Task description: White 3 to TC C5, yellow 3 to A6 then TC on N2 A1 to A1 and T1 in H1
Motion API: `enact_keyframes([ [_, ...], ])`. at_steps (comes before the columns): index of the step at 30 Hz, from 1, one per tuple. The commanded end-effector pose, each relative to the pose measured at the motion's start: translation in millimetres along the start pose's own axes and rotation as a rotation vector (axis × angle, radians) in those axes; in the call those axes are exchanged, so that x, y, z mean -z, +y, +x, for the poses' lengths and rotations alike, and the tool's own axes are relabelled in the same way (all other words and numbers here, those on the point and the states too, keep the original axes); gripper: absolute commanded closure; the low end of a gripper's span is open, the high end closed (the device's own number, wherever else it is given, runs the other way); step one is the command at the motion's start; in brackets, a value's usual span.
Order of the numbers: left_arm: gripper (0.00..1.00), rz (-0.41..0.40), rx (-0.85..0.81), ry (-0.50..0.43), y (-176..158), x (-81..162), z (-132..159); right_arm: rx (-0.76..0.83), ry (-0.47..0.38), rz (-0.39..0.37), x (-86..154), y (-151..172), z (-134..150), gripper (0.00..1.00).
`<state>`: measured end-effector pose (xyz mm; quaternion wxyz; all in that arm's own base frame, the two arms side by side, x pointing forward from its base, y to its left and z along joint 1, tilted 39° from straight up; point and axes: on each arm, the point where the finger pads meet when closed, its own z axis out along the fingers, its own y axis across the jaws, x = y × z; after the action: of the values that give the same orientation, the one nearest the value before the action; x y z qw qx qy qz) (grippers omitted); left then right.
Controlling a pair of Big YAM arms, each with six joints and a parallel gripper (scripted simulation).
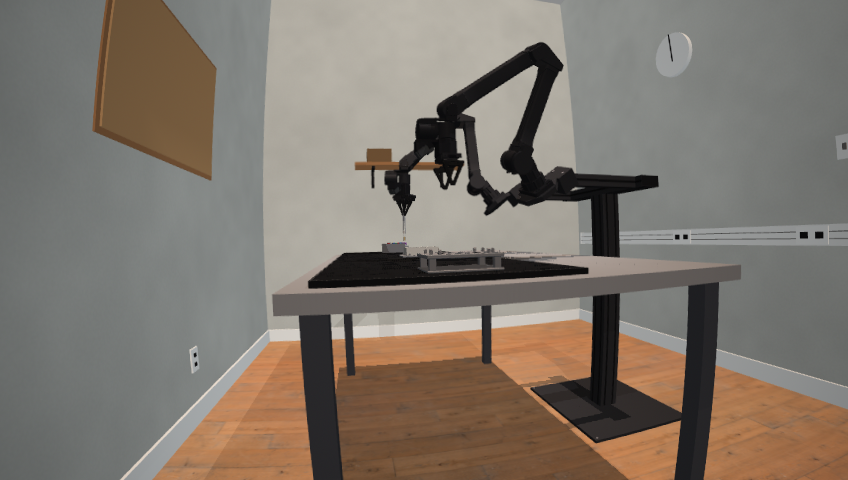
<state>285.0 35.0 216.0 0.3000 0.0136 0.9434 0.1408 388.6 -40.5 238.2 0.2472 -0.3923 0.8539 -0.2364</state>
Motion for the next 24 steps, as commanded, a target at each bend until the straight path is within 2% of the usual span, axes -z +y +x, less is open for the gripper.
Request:
enact_keyframes([
  [1, 0.00, 0.002, -0.007, -0.028, 2, 8, -12, -0.015, -0.006, 0.002, -4, 3, -8, 0.91],
  [24, 0.00, 0.002, -0.007, -0.028, 2, 8, -12, -0.018, -0.011, 0.006, -2, 22, -33, 0.91],
])
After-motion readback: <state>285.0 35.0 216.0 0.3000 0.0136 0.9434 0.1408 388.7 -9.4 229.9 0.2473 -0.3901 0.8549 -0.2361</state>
